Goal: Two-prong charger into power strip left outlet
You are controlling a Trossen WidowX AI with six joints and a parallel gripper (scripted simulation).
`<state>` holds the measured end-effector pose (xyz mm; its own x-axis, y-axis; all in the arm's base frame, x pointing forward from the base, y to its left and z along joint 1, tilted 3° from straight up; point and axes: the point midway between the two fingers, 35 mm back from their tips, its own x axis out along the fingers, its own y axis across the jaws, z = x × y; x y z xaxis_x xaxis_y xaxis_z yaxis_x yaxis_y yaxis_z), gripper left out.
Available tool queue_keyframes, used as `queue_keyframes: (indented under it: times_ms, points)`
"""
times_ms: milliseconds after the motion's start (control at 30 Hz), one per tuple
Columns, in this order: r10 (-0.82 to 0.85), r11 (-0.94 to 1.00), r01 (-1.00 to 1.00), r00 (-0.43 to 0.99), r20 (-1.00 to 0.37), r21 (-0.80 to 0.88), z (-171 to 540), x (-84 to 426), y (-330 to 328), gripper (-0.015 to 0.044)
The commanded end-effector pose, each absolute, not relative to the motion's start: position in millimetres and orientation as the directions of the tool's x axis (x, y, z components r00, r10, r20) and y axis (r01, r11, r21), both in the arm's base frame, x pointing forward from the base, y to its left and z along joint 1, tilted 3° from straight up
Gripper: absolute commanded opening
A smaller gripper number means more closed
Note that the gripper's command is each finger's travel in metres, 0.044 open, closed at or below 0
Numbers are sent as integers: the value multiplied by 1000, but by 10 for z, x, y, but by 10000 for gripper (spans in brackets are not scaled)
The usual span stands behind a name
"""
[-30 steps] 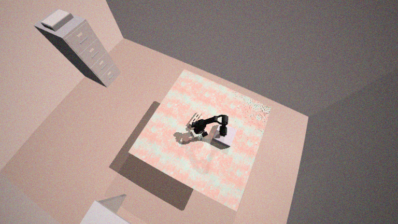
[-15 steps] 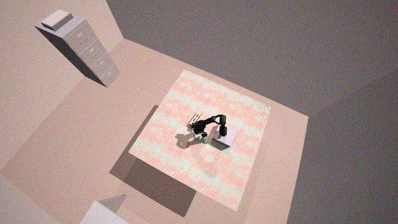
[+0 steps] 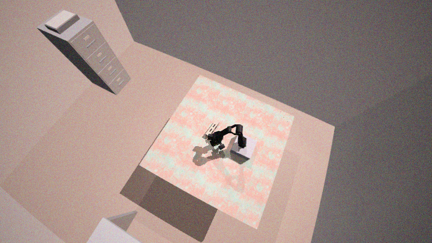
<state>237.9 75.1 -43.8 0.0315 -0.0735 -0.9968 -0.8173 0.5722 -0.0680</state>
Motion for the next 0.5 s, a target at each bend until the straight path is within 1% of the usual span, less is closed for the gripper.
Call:
queue_keyframes:
  times_ms: [0, 367, 467]
  points:
    - [-72, 569, -820, 25, -997, -62, -482, 2359, 747, 440]
    - [-74, 572, -817, 31, -997, -67, -448, 2377, 750, 151]
    - [-74, 572, -817, 31, -997, -67, -448, 2377, 750, 131]
